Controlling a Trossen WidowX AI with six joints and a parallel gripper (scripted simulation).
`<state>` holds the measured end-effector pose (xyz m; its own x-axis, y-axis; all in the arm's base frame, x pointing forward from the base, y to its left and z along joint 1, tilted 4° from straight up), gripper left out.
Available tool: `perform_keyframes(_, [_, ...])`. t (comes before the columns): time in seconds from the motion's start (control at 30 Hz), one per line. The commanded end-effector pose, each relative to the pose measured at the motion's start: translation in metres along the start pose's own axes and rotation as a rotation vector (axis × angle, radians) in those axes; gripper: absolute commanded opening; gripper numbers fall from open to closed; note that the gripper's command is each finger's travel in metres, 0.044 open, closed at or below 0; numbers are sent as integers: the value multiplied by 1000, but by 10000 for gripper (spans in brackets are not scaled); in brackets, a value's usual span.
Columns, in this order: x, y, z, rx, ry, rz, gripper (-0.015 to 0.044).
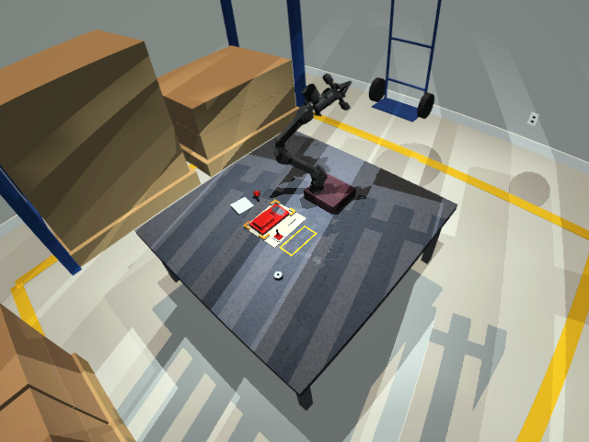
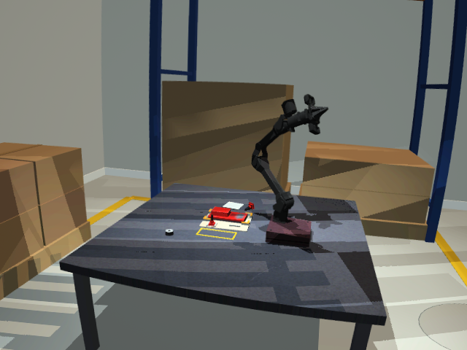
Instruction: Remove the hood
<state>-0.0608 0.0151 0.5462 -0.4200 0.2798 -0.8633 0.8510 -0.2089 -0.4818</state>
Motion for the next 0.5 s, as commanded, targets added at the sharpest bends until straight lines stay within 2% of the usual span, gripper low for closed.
perform_keyframes(0.0, [1, -1, 0, 4, -1, 5, 26])
perform_keyframes(0.3, [47, -34, -34, 254, -65, 219, 263])
perform_keyframes(0.47, [66, -37, -60, 415, -38, 303, 394])
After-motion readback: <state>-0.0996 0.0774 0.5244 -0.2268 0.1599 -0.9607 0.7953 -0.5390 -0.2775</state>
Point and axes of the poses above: the point midway between the two fingers, 35 mm back from their tips, its own y axis back along the fingers, its own x axis across the jaws, z = x × y, the point moved 8 cm from there along y, back along the fingers, and after that the axes turned 10 degrees about -y, right-handed, at the moved point
